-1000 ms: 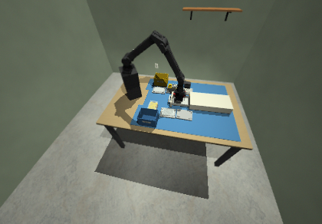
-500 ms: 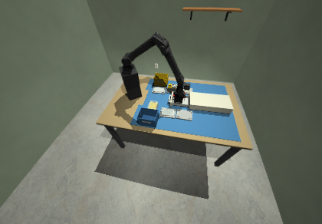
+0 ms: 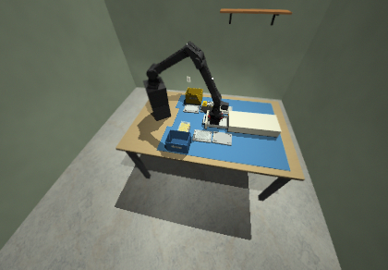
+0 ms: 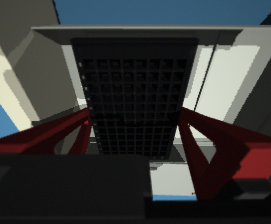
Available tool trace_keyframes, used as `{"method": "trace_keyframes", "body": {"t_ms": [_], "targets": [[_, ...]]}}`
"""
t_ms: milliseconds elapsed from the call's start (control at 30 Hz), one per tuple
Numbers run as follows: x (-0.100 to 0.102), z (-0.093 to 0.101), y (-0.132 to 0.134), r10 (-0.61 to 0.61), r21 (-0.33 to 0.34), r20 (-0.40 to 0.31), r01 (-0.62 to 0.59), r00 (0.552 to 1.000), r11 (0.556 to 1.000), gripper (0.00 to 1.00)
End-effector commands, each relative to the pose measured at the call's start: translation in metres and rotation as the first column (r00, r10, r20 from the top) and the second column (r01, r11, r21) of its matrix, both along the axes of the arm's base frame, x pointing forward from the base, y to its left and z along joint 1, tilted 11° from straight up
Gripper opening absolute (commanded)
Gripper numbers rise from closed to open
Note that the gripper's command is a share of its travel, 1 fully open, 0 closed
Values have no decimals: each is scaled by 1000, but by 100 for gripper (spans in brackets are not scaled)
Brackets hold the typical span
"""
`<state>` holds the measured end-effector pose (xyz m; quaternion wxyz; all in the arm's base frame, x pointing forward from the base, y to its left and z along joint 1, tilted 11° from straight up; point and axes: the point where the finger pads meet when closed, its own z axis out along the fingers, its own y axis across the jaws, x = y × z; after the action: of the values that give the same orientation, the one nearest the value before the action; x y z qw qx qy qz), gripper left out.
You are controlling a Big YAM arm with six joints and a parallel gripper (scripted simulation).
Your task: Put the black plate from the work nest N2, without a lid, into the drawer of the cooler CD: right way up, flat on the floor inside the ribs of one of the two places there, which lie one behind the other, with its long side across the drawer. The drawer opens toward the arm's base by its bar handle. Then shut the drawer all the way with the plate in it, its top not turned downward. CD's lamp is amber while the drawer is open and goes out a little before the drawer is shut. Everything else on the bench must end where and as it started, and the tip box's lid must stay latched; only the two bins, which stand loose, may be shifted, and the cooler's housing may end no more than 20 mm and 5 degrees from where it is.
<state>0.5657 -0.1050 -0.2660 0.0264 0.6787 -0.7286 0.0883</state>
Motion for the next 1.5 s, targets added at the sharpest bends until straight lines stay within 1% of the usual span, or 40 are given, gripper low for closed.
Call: {"method": "trace_keyframes", "body": {"t_ms": [0,33,133,167,200,233,267,300,367,400,1467], "targets": [[29,14,-9,-3,-5,67,3,998,1000,0],[23,3,-8,-2,-2,51,2,999,1000,0],[23,0,-11,-4,-3,50,4,999,1000,0],[11,-5,-9,-5,0,29,5,1000,1000,0],[13,4,-9,-4,-1,39,4,999,1000,0],[15,7,-9,-4,-2,44,4,999,1000,0],[21,9,-3,2,-3,47,-2,999,1000,0],[28,13,-11,-4,-5,67,4,998,1000,0],[27,13,-11,-4,-5,67,5,998,1000,0],[21,9,-3,2,-3,47,-2,999,1000,0],[19,9,-3,2,-3,46,-2,999,1000,0]]}}
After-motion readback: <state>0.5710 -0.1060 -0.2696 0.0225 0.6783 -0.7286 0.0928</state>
